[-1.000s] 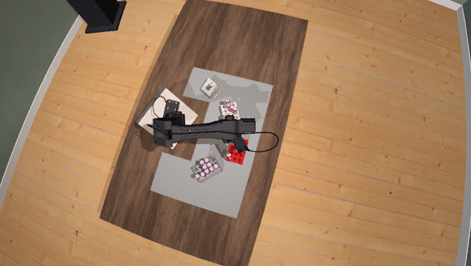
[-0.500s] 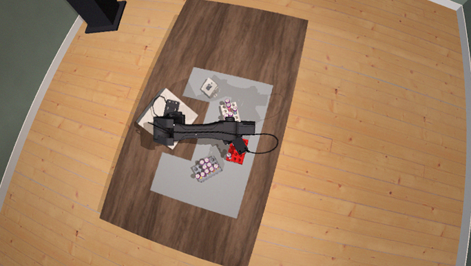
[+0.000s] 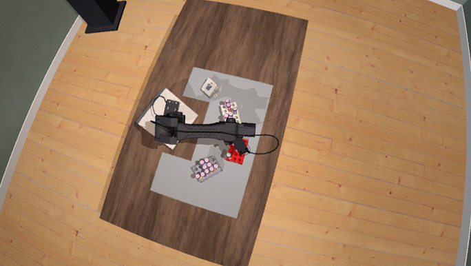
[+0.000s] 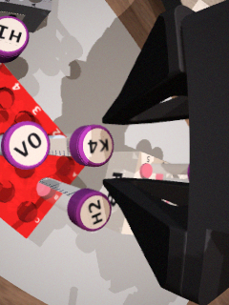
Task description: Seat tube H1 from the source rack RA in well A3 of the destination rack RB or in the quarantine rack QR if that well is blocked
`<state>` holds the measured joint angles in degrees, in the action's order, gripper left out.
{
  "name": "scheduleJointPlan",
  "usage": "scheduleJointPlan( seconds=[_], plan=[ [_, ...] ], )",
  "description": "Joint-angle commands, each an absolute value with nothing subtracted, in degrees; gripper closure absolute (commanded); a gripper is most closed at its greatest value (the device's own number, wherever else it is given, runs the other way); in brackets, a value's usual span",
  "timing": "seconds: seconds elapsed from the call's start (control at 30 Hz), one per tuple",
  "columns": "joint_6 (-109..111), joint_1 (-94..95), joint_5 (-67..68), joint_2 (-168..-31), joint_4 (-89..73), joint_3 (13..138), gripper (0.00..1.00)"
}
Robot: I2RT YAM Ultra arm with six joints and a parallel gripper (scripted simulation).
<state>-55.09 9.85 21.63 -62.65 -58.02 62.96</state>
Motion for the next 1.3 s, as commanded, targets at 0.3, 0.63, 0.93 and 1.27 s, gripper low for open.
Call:
scheduleJointPlan(
  seconds=[0.3,0.63,0.93,1.27],
  plan=[
    [-53.86,9.39,21.34,-60.84,-55.79,62.23,0.7],
    [-53.57,8.88,21.25,-60.72,-55.19,61.2,0.7],
    [-53.2,8.41,20.94,-60.79,-54.4,59.75,0.7],
    [-52.88,8.2,20.73,-61.0,-53.68,60.31,0.7]
  ],
)
